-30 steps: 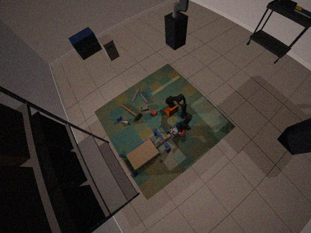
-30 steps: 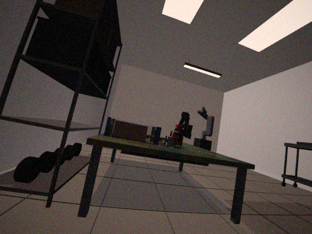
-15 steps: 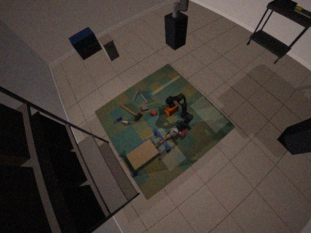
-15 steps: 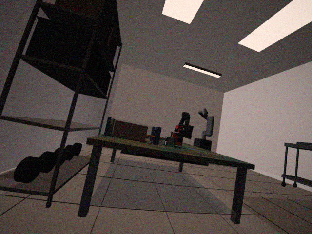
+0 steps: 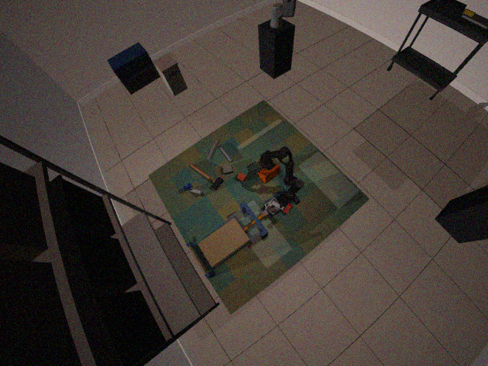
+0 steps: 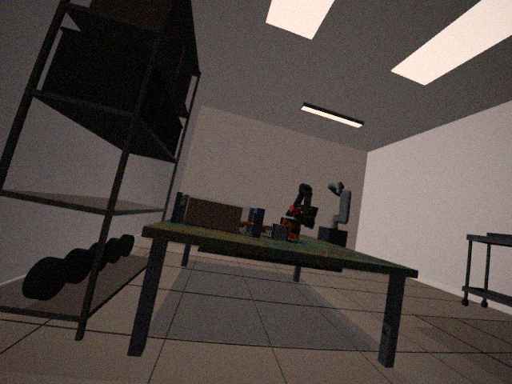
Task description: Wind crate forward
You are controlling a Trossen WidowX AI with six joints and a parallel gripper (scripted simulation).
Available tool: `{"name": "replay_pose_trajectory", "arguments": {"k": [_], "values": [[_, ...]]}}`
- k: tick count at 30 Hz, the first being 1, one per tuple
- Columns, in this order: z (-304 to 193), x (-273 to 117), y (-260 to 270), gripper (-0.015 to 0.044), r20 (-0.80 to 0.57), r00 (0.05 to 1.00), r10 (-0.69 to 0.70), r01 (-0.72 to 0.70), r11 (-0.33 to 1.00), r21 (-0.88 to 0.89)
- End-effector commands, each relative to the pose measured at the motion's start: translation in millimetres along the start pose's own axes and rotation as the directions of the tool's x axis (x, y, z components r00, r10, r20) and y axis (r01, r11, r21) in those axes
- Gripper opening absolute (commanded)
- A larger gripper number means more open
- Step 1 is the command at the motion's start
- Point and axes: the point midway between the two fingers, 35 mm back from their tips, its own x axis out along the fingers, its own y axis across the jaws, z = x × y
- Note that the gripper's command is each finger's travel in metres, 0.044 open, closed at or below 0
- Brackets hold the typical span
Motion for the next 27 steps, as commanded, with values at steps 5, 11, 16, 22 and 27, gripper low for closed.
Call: {"name": "replay_pose_trajectory", "arguments": {"k": [5, 11, 16, 22, 27], "values": [[-1.2, -0.1, 1.0, 0.0000, 0.000, 1.000, -0.002, 0.002, 1.000, 0.002], [-1.5, 0.4, 2.2, 0.0000, 0.000, 1.000, -0.002, 0.002, 1.000, 0.002], [-1.7, 1.1, 3.7, 0.0000, -0.001, 1.000, -0.002, 0.002, 1.000, 0.002], [-1.6, 1.5, 4.7, 0.0000, -0.002, 1.000, -0.002, 0.002, 1.000, 0.002], [-1.6, 1.7, 5.4, 0.0000, -0.003, 1.000, -0.002, 0.002, 1.000, 0.002]]}}
